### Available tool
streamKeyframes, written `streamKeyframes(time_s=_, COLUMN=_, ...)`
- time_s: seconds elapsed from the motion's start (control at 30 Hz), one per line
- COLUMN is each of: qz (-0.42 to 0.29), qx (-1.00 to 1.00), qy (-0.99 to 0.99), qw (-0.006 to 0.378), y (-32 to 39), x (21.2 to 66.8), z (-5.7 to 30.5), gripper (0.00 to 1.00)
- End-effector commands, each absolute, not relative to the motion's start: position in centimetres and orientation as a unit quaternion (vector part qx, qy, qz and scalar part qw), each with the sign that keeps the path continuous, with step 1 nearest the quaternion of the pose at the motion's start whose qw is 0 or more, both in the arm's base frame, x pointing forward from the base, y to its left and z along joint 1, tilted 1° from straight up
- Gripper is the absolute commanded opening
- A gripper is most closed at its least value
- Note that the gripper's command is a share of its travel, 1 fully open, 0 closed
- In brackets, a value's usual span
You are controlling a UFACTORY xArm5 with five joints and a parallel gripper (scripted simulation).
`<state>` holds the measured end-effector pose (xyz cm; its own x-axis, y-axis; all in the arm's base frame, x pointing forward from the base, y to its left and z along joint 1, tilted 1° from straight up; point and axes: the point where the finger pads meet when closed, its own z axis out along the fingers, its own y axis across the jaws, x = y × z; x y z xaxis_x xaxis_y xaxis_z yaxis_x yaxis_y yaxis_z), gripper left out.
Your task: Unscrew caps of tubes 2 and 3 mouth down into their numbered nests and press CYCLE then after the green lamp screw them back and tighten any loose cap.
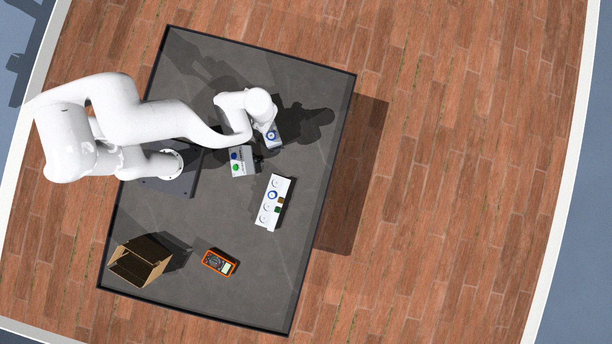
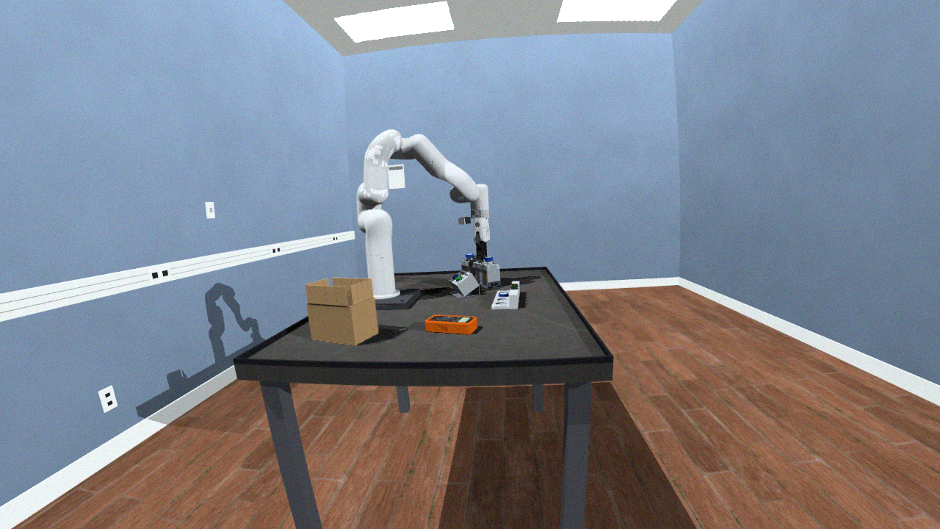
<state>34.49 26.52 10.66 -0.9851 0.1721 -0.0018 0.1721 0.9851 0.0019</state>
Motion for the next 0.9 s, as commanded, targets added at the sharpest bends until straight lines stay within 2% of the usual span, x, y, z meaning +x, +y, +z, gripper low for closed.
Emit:
streamKeyframes(time_s=0.0, qz=-0.003, qx=0.075, qy=0.997, qw=0.007, y=26.59, x=34.56, z=10.76, gripper=0.46)
streamKeyframes(time_s=0.4, qz=-0.003, qx=0.075, qy=0.997, qw=0.007, y=26.59, x=34.56, z=10.76, gripper=0.46)
streamKeyframes(time_s=0.5, qz=-0.002, qx=0.199, qy=0.980, qw=0.007, y=26.59, x=34.56, z=10.75, gripper=0.46)
streamKeyframes(time_s=0.87, qz=0.000, qx=0.419, qy=0.908, qw=0.007, y=26.59, x=34.56, z=10.75, gripper=0.46)
